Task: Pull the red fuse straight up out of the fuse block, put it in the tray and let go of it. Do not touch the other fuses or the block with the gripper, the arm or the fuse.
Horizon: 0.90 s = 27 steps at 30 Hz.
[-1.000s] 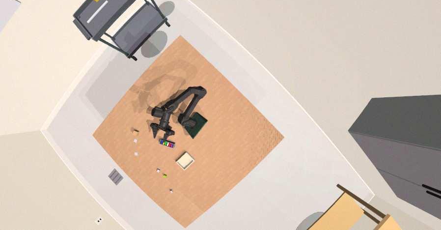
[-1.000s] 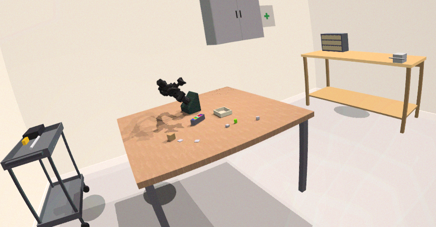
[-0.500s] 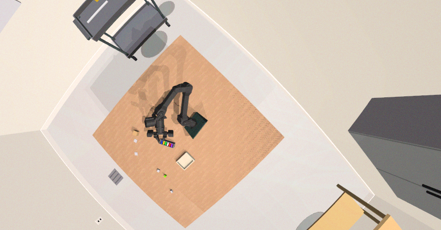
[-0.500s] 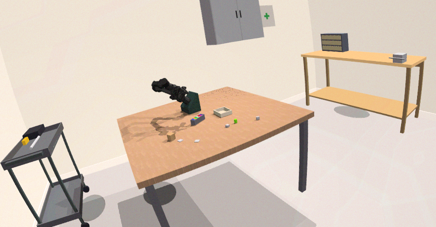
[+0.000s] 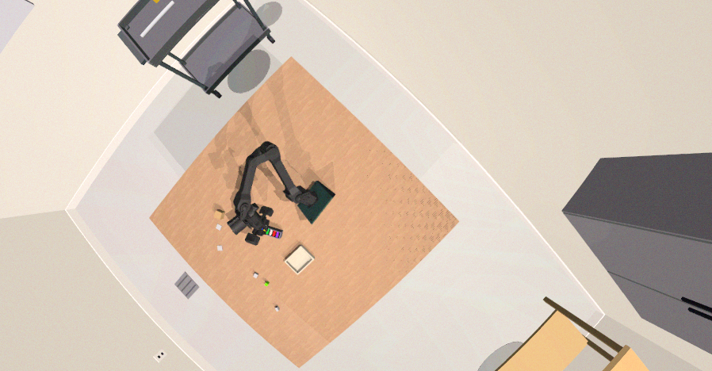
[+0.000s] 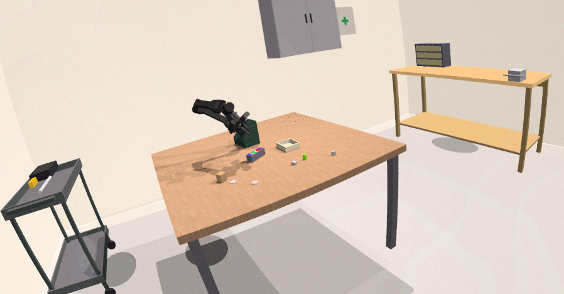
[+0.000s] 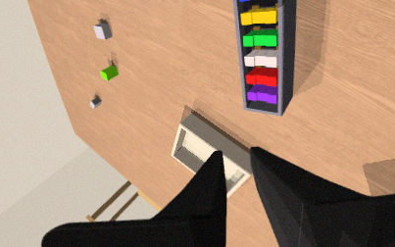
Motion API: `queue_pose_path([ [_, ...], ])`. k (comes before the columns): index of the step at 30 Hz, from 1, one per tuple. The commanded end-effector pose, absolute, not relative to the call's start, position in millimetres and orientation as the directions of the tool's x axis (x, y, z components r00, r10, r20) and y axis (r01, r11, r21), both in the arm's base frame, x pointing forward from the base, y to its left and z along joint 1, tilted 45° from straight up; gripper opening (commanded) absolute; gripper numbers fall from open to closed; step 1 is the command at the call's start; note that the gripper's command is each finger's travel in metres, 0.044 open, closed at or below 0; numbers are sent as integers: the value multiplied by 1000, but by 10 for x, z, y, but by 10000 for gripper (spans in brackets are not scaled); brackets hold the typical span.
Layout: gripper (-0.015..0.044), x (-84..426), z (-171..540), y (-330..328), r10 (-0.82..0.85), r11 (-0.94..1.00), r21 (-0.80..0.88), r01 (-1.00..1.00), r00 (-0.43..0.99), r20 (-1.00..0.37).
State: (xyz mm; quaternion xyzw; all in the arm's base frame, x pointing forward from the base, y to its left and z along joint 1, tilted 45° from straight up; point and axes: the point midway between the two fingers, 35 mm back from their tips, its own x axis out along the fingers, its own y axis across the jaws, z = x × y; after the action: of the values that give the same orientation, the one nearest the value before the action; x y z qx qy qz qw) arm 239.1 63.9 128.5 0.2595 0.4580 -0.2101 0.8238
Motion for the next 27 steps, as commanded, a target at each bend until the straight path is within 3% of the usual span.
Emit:
queue_pose_path([
  [1,68,2629,847,555,-467,871,-492,-18,284,-837],
  [4,68,2701,714,540,-566,742,-615,-268,241,-788],
  [8,68,2775,568,533,-662,544,-654,-525,210,-719],
  [27,68,2810,550,547,-666,534,-654,-537,209,-716],
])
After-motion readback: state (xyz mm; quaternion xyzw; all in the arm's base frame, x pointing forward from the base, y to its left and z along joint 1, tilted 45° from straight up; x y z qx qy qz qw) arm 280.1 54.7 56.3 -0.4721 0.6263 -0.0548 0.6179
